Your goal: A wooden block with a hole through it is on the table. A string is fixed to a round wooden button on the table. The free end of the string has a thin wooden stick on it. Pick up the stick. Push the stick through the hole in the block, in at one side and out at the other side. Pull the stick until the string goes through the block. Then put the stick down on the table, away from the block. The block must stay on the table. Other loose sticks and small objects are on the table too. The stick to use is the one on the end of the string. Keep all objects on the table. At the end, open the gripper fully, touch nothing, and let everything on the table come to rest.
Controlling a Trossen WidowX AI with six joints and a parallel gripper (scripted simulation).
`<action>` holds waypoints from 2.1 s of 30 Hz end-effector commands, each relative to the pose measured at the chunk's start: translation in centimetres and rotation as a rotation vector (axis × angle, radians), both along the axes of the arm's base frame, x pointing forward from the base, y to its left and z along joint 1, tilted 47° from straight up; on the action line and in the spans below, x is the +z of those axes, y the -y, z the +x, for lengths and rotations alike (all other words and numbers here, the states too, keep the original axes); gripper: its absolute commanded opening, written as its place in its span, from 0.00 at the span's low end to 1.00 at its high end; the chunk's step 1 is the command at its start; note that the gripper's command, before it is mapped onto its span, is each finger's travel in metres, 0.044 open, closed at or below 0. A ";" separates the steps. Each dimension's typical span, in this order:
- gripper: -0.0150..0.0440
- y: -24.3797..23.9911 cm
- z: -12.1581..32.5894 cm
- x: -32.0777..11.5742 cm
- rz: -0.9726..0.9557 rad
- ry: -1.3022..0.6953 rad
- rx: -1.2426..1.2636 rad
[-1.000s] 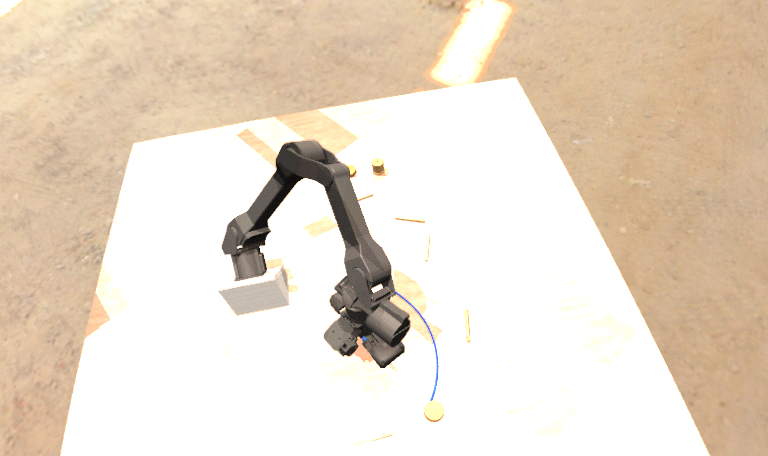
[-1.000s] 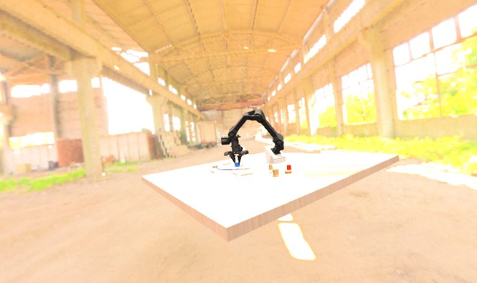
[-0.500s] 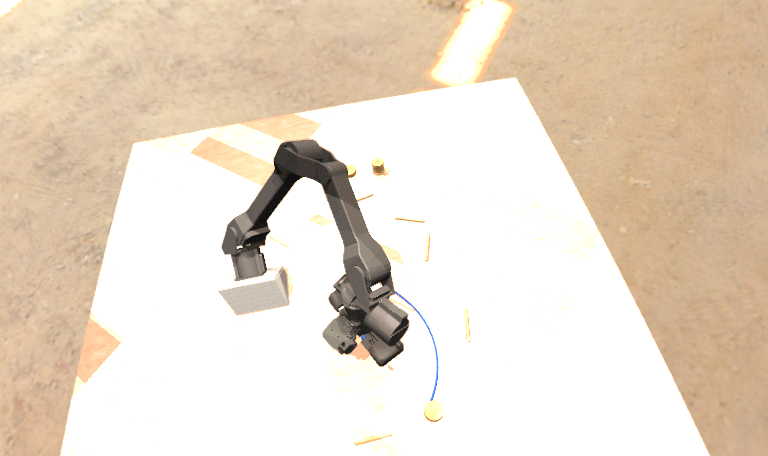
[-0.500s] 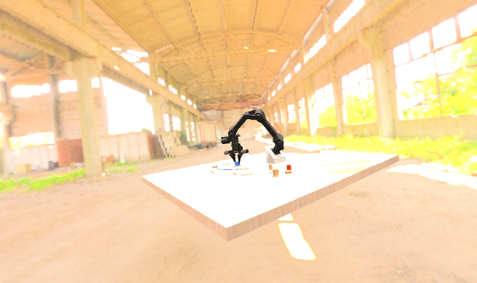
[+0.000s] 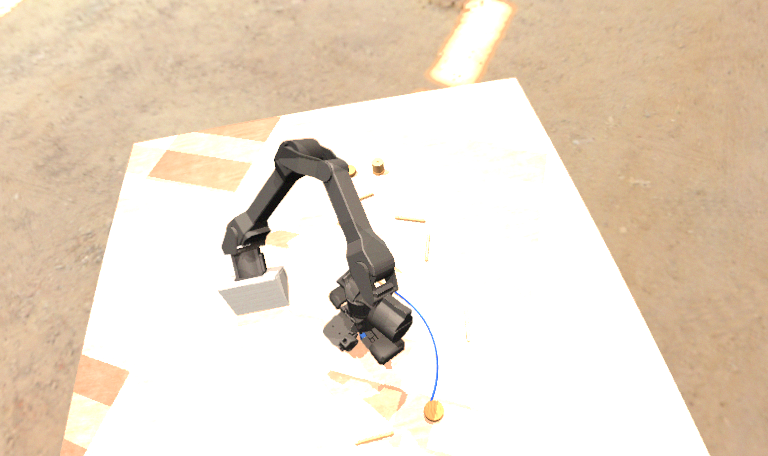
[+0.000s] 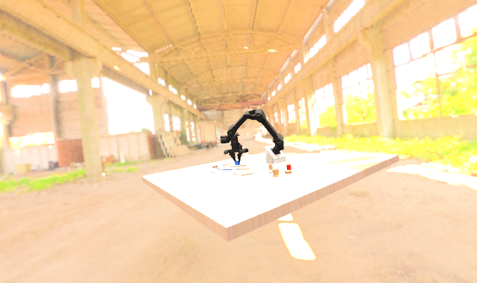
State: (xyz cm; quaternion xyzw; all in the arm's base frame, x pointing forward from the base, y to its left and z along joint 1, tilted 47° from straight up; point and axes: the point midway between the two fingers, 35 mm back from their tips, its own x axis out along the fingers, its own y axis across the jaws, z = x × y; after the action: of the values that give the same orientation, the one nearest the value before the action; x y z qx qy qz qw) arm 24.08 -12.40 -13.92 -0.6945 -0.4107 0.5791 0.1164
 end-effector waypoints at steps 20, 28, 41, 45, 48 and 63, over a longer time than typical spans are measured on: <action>0.25 -1.3 2.3 0.2 -0.169 -0.235 0.252; 0.25 -1.7 2.9 0.2 -0.217 -0.304 0.324; 0.25 -2.6 4.0 0.1 -0.313 -0.451 0.471; 0.25 -2.9 4.3 0.1 -0.348 -0.504 0.525; 0.25 -3.2 4.6 0.1 -0.376 -0.541 0.565; 0.65 -0.5 7.3 4.7 -0.377 -0.483 0.526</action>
State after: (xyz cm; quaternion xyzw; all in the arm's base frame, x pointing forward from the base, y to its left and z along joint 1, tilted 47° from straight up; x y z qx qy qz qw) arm 29.48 -10.29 -11.86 -0.4023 -0.4300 0.8061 -0.0582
